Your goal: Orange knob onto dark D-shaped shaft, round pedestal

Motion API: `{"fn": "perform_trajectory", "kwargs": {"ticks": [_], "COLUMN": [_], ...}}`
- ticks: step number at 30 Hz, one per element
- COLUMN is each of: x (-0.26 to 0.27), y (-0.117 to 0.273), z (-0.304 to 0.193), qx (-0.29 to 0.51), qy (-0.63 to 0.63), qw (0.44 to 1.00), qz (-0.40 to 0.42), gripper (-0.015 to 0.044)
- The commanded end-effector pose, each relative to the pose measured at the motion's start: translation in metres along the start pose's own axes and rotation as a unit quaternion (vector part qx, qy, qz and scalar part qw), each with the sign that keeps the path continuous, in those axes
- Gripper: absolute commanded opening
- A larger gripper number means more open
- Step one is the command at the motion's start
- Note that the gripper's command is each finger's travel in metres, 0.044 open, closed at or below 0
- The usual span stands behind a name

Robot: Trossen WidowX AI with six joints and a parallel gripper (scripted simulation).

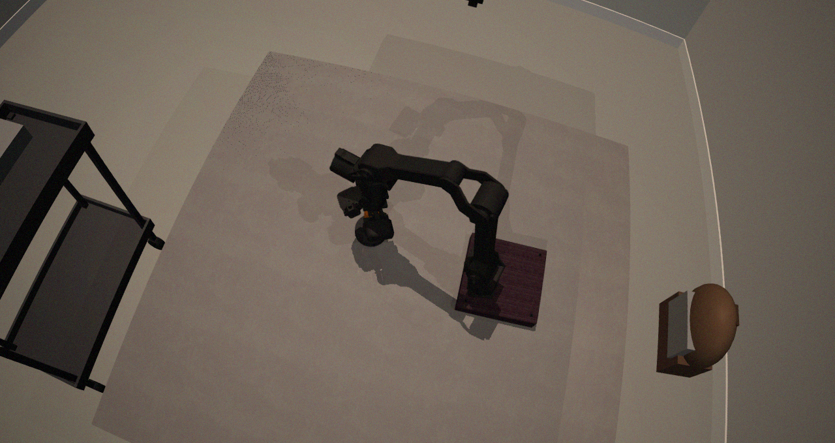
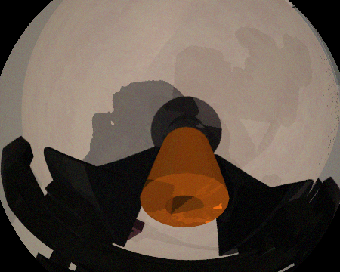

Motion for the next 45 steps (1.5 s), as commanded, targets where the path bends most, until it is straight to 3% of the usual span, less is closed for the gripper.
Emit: {"fn": "perform_trajectory", "kwargs": {"ticks": [1,22,30,45], "x": [-0.0034,-0.0032,-0.0003,0.0005], "y": [0.0034,0.0024,0.0028,-0.0028], "z": [0.0039,0.0036,0.0010,0.0000], "qx": [-0.005,-0.005,-0.005,-0.005], "qy": [0.037,0.037,0.141,0.141], "qw": [0.999,0.999,0.990,0.990], "qz": [-0.002,-0.002,-0.003,-0.003], "gripper": [0.0000,0.0000,0.0000,0.0000]}}
Point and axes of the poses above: the point midway between the two fingers, 35 mm back from their tips, its own y axis back along the fingers, its own x axis across the jaws, z = x × y, the point moved 5 cm from there along y, back along the fingers, and after that the axes turned 4 degrees about y, right-handed, at the moved point
